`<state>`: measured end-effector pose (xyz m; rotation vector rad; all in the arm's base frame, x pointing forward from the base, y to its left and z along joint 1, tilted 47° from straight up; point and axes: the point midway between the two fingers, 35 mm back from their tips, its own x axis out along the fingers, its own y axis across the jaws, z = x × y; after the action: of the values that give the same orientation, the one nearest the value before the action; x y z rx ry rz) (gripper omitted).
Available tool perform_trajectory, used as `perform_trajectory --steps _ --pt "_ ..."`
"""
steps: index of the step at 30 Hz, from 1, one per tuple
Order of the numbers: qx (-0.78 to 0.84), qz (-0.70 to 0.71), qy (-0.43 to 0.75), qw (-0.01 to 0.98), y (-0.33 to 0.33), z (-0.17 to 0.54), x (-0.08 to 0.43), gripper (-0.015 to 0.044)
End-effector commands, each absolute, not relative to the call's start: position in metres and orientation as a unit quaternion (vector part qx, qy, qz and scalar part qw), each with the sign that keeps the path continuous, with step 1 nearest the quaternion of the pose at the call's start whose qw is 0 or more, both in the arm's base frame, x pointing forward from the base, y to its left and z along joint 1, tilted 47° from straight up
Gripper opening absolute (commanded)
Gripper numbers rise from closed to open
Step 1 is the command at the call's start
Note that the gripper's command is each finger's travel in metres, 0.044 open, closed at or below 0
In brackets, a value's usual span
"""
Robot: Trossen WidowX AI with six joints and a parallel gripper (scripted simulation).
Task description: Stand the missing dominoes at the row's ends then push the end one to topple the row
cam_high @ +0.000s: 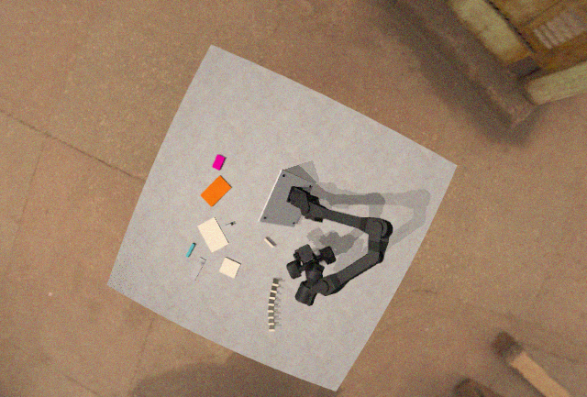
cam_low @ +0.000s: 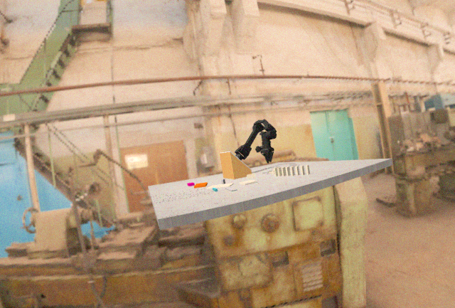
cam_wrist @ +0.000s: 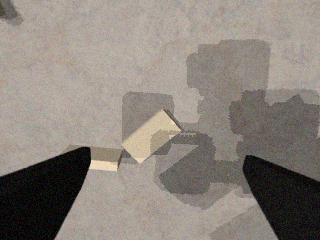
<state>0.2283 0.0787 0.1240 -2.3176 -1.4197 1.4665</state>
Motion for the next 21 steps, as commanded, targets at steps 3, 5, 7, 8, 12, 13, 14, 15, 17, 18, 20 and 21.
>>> perform_trajectory --steps 3,5,7,8,12,13,14,15,17,18,20,21 --pt "-0.744 0.405 -0.525 -0.079 0.082 0.1204 0.2274 0.044" --pt "-0.739 0.377 -0.545 -0.118 0.0828 0.1196 0.2277 0.044" --pt "-0.732 0.348 -0.564 -0.157 0.0836 0.1189 0.2279 0.044" --pt "-0.728 0.333 -0.573 -0.176 0.0839 0.1185 0.2281 0.044" --pt "-0.705 0.271 -0.605 -0.251 0.0855 0.117 0.2286 0.044" --pt "-0.698 0.255 -0.612 -0.27 0.0859 0.1166 0.2287 0.044" --pt "-0.691 0.239 -0.618 -0.288 0.0863 0.1163 0.2288 0.044" --pt "-0.683 0.223 -0.624 -0.306 0.0867 0.1159 0.229 0.044" --pt "-0.666 0.19 -0.635 -0.341 0.0874 0.1152 0.2292 0.044" --pt "-0.657 0.173 -0.64 -0.359 0.0878 0.1148 0.2293 0.044" --pt "-0.637 0.14 -0.648 -0.393 0.0886 0.1141 0.2296 0.044" --pt "-0.627 0.123 -0.652 -0.409 0.089 0.1137 0.2297 0.044"
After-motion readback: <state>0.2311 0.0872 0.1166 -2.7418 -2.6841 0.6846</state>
